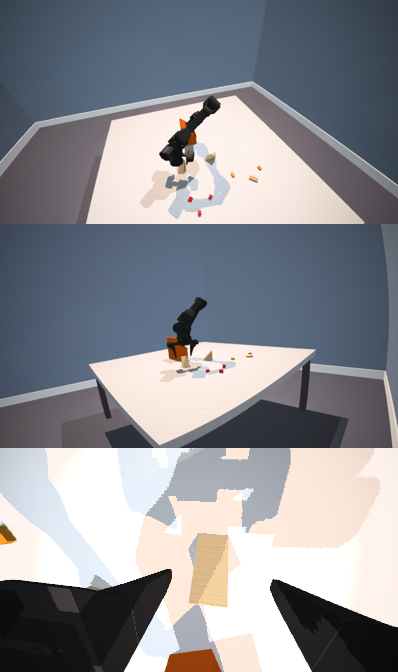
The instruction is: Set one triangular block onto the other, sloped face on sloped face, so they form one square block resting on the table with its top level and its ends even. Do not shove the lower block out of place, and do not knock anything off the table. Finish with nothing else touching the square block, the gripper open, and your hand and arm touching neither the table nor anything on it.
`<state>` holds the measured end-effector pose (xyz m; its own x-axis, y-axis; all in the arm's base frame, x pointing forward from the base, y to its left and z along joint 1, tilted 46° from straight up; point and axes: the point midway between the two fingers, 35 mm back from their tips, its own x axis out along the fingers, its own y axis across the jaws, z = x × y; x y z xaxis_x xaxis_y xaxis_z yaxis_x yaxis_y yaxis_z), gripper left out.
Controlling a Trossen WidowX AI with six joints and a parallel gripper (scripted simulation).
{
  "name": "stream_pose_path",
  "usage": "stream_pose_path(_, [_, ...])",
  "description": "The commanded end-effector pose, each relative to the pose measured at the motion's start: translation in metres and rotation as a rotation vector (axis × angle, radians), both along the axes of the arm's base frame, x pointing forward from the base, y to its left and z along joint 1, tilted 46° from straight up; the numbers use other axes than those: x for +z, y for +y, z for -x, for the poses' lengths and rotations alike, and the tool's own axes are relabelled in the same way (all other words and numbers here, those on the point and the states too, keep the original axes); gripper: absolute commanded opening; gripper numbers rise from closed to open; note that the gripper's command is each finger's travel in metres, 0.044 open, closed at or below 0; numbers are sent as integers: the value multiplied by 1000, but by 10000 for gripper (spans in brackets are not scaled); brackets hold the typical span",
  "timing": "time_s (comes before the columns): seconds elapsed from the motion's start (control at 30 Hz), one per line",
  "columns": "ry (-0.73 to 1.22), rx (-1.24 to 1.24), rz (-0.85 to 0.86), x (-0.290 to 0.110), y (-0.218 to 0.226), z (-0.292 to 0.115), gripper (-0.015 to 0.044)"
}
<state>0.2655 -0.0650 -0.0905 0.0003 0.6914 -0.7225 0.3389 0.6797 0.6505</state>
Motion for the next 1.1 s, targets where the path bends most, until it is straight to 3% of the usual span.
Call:
stream_pose_path(0.0, [18,-5,-14,-7,9,4,440])
stream_pose_path(1.07, [22,-6,-23,-34,47,8,440])
